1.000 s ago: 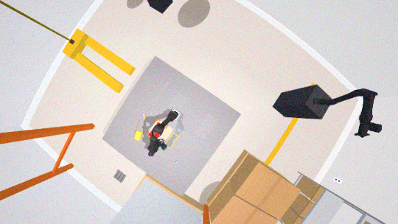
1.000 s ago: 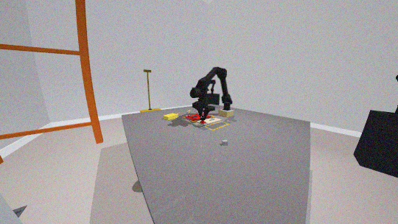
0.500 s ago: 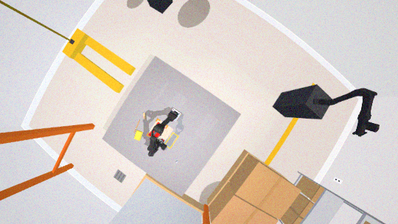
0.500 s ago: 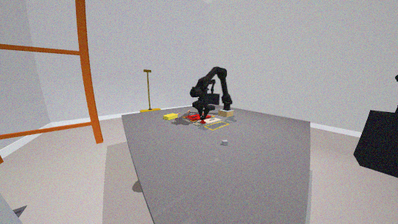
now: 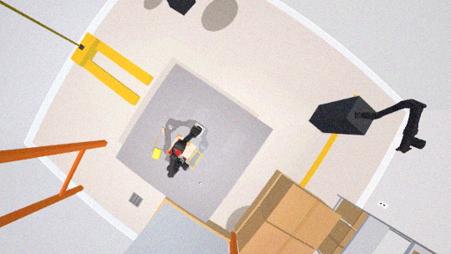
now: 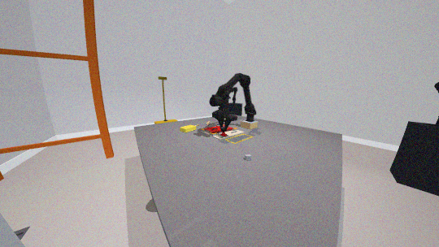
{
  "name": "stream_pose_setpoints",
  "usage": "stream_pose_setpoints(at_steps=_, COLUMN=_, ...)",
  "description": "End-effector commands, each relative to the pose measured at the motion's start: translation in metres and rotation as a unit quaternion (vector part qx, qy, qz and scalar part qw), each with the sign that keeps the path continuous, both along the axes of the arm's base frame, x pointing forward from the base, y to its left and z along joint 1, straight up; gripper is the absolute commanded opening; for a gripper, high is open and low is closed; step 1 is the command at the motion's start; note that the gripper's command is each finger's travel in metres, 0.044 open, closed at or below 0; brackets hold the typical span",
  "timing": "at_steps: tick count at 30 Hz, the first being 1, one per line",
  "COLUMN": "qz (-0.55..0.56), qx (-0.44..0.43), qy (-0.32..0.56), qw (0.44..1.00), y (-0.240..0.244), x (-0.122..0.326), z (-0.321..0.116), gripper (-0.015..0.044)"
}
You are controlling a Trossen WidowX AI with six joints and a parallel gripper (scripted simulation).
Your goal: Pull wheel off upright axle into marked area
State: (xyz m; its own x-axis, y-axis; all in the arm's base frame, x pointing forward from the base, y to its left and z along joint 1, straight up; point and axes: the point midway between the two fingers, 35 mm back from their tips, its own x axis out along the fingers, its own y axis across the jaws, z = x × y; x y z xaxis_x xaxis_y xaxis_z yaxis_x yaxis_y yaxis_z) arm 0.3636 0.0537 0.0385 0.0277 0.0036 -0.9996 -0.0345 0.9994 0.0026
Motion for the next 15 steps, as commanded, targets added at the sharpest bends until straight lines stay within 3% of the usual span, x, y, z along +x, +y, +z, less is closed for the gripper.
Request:
stream_pose_setpoints(at_steps=1, qz=0.000, qx=0.000, qy=-0.001, qw=1.000, y=-0.0001, x=0.0002, z=0.0027, gripper=0.0000)
stream_pose_setpoints(at_steps=15, qz=0.000, qx=0.001, qy=0.000, qw=1.000, y=-0.0001, x=0.0001, z=0.0073, gripper=0.0000)
